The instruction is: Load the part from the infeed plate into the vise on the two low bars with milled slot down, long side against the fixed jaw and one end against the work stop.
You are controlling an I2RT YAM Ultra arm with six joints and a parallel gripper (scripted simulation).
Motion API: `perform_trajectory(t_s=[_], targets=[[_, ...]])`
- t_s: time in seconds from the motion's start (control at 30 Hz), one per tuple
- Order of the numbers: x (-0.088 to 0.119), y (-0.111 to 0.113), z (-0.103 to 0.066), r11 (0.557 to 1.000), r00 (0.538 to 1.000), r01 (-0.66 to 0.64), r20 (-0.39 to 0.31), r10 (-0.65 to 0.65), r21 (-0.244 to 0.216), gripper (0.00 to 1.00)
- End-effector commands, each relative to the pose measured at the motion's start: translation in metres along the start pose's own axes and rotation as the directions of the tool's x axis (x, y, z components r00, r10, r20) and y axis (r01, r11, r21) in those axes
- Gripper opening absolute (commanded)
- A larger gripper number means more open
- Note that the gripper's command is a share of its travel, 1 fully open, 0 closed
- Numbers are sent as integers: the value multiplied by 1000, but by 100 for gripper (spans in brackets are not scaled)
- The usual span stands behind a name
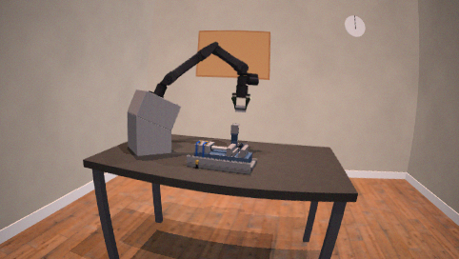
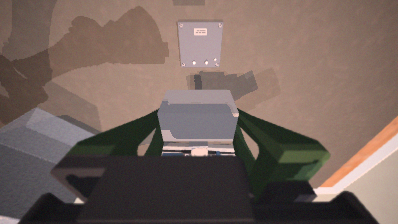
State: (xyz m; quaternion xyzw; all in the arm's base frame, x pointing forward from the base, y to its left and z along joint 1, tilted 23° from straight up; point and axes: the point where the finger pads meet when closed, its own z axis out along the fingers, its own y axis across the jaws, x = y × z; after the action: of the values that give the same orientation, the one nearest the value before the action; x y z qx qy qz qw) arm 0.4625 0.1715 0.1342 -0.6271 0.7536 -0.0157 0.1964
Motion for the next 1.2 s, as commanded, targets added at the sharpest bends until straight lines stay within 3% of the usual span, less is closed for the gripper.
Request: perform_trajectory(t_s=[0.0,0.53,0.63,1.17], targets=[[-6,-11,-24,999,999,0,35,-1,42,0],[-1,-13,-23,999,999,3,34,-4,44,0],[7,-7,-14,1000,1000,1,23,-2,24,0],[35,-12,-12,1000,1000,13,21,-13,26,0]])
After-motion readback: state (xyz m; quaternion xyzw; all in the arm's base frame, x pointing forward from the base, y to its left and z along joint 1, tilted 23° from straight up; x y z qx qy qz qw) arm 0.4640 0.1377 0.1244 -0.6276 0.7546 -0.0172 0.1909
